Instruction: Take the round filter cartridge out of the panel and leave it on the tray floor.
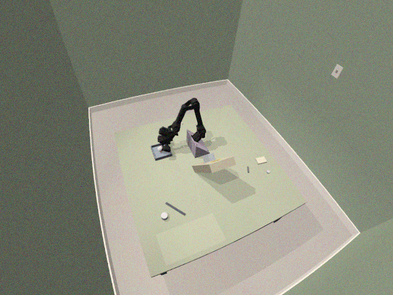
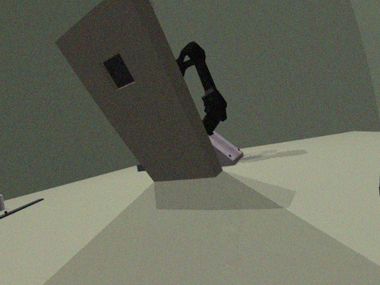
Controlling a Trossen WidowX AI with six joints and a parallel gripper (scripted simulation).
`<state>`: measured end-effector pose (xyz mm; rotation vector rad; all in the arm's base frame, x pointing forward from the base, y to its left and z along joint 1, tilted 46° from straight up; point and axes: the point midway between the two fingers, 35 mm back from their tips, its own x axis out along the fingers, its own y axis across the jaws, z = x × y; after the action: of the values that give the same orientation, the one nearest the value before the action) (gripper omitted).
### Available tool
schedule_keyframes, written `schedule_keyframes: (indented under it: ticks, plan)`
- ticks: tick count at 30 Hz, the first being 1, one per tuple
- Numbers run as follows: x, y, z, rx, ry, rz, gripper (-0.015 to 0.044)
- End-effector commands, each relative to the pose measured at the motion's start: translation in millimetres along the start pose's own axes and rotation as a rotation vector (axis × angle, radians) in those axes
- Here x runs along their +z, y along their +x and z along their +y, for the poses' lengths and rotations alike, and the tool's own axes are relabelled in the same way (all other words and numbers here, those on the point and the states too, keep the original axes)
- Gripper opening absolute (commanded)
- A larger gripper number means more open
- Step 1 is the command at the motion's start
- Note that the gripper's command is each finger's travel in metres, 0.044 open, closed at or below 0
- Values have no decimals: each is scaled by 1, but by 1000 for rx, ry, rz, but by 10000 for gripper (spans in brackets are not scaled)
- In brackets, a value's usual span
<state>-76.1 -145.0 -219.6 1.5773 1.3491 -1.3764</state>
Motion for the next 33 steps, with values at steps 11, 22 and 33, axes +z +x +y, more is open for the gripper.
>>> schedule_keyframes:
  ticks: [11, 22, 33]
  plan:
    - [1, 0, 0, 0, 0, -1, 440]
    - [35, -61, 1, 1, 0, -1, 440]
    - [34, -50, 0, -2, -4, -11, 440]
